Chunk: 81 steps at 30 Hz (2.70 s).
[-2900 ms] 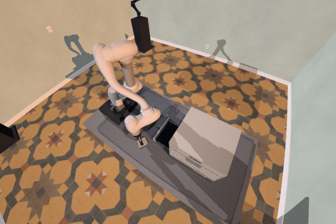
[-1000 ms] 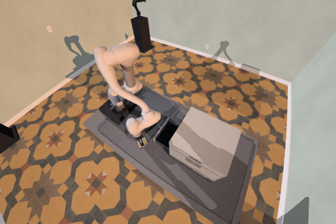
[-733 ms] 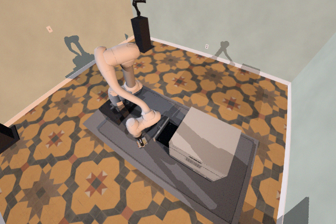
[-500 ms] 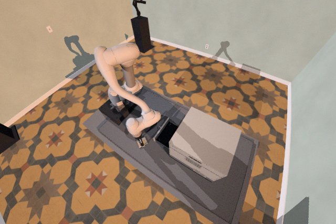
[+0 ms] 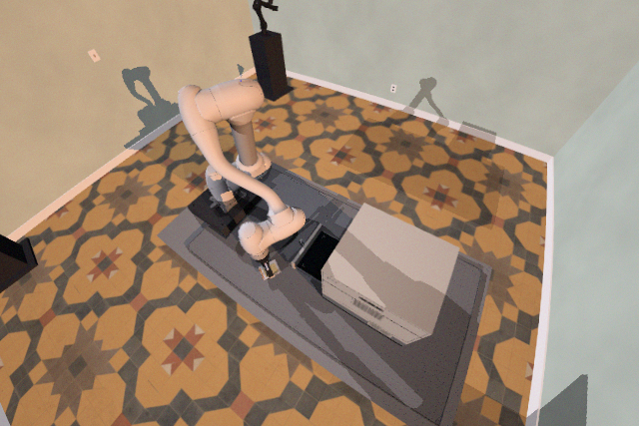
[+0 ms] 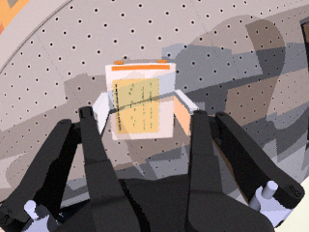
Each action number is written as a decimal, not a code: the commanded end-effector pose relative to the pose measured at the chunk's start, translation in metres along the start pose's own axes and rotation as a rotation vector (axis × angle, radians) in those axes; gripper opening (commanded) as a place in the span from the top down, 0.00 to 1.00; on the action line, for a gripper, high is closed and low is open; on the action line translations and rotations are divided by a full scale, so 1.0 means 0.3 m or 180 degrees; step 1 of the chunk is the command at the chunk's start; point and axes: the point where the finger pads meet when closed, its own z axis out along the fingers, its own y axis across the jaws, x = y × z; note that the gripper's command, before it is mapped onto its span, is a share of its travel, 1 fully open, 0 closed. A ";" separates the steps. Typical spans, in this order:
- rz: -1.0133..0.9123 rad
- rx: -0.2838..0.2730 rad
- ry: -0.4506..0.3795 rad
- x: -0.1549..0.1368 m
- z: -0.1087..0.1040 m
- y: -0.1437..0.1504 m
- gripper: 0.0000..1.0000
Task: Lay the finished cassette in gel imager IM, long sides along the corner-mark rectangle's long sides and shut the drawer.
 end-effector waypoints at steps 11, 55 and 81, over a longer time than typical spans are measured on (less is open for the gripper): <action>0.0000 0.0000 -0.0001 0.000 -0.056 0.000 0.90; 0.0000 0.0000 -0.0001 0.000 -0.187 0.000 0.90; 0.0000 0.0000 -0.0001 0.000 -0.294 0.000 0.90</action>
